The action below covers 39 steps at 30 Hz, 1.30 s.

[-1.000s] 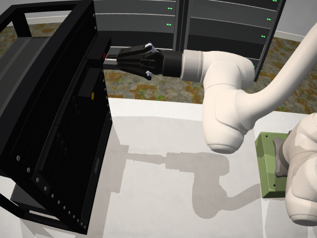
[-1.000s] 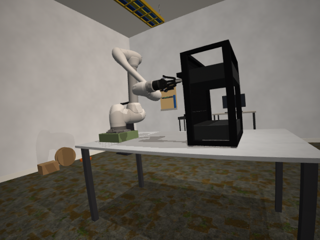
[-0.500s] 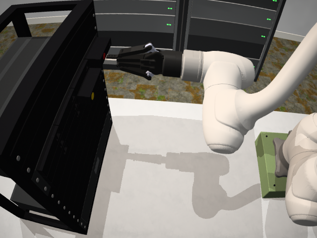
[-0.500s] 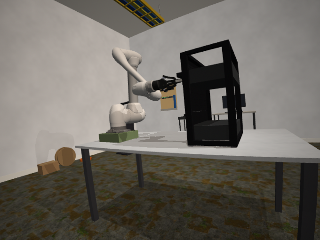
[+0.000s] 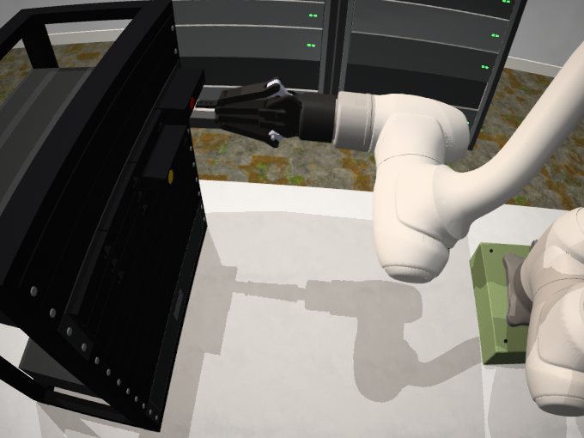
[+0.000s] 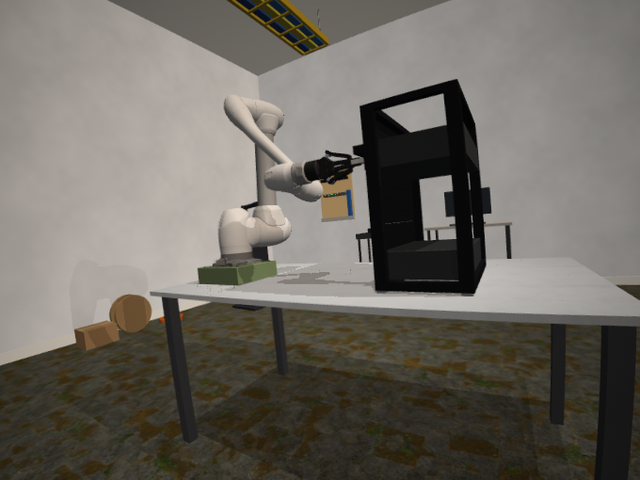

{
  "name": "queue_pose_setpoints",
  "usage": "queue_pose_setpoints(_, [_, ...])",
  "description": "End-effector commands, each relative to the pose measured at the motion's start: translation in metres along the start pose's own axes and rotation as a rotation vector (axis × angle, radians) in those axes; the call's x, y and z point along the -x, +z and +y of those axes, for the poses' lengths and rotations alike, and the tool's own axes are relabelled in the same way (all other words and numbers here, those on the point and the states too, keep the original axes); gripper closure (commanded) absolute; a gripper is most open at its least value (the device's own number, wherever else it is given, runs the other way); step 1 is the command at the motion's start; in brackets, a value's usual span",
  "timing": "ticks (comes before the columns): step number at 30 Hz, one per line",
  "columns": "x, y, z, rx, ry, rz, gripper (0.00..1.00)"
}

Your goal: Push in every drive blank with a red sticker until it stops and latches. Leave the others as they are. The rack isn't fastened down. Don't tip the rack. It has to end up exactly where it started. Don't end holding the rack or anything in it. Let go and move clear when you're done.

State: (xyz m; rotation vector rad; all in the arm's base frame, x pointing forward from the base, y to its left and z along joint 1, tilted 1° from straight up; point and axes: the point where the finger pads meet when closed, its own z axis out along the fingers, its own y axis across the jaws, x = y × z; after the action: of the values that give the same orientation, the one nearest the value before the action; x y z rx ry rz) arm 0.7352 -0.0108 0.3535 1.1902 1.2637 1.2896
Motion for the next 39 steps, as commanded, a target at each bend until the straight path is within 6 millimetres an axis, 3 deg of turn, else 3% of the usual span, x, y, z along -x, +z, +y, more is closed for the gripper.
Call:
queue_pose_setpoints(1, [0.001, 0.002, -0.001, -0.004, -0.003, -0.004, 1.0])
queue_pose_setpoints(6, [0.001, -0.009, -0.001, -0.004, -0.003, -0.004, 1.0])
queue_pose_setpoints(14, [0.001, -0.055, -0.001, -0.004, -0.003, -0.004, 1.0])
queue_pose_setpoints(21, [0.001, -0.075, -0.001, -0.004, -0.003, -0.004, 1.0])
queue_pose_setpoints(39, [0.001, -0.079, -0.001, -0.004, -0.003, -0.004, 1.0])
